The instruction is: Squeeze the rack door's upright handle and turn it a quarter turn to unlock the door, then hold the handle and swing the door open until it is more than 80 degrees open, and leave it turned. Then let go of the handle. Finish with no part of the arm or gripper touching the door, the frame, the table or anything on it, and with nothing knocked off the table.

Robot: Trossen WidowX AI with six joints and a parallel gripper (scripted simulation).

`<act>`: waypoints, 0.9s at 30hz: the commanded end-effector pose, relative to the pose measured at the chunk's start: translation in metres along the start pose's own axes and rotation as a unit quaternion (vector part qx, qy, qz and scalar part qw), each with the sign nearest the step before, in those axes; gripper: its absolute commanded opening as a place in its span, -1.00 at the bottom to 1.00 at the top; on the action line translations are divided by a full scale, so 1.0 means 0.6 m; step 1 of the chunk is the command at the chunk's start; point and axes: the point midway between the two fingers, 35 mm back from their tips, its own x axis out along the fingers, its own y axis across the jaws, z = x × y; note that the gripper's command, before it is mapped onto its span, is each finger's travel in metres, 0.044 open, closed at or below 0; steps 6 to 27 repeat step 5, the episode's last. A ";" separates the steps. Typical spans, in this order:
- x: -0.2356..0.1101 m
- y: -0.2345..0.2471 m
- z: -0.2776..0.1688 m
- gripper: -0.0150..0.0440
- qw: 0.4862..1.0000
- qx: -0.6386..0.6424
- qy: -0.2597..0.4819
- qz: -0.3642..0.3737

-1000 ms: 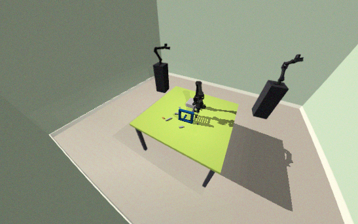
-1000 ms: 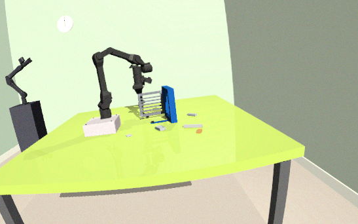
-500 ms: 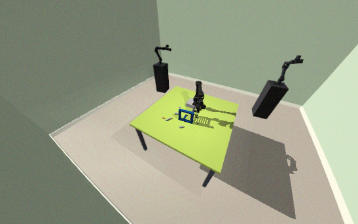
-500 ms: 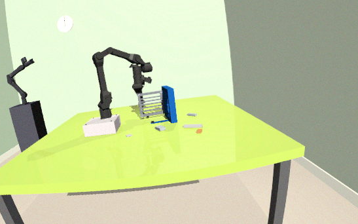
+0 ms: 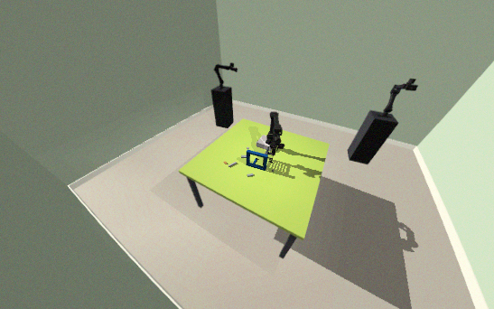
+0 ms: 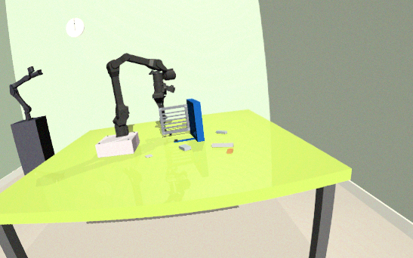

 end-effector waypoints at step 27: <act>-0.023 0.002 0.003 0.51 1.000 0.001 -0.007 0.003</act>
